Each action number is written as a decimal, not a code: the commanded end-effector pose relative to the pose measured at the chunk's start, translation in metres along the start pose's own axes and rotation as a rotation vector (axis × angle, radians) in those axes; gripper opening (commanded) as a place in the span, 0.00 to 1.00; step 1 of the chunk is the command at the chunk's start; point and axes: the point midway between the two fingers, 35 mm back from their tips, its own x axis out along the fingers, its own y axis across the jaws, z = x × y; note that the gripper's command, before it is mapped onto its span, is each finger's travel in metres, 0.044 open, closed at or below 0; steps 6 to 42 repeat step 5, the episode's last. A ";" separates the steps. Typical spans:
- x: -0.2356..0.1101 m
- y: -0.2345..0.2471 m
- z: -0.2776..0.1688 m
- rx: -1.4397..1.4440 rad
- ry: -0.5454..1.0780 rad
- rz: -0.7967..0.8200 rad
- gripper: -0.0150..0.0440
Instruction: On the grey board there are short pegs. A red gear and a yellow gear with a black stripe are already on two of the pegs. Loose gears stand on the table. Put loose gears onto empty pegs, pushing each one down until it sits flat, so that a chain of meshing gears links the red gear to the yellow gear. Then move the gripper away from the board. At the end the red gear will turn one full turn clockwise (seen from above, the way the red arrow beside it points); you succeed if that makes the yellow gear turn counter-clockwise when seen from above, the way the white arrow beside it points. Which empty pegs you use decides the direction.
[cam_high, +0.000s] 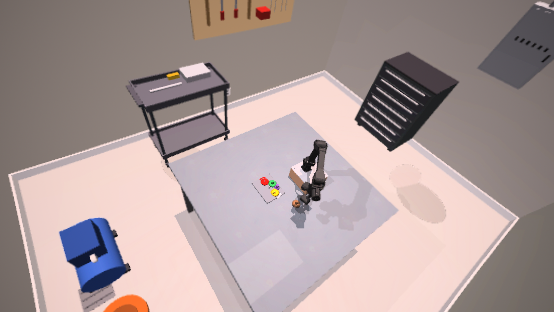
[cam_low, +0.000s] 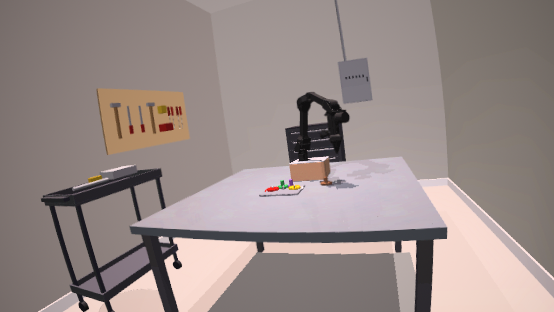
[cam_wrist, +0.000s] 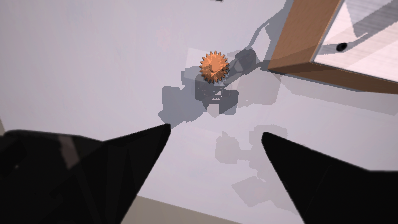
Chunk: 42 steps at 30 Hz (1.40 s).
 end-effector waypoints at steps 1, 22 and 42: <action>-0.001 0.000 -0.001 0.004 0.002 -0.001 1.00; -0.001 0.000 -0.001 0.004 0.002 -0.001 1.00; -0.001 0.000 -0.001 0.004 0.002 -0.001 1.00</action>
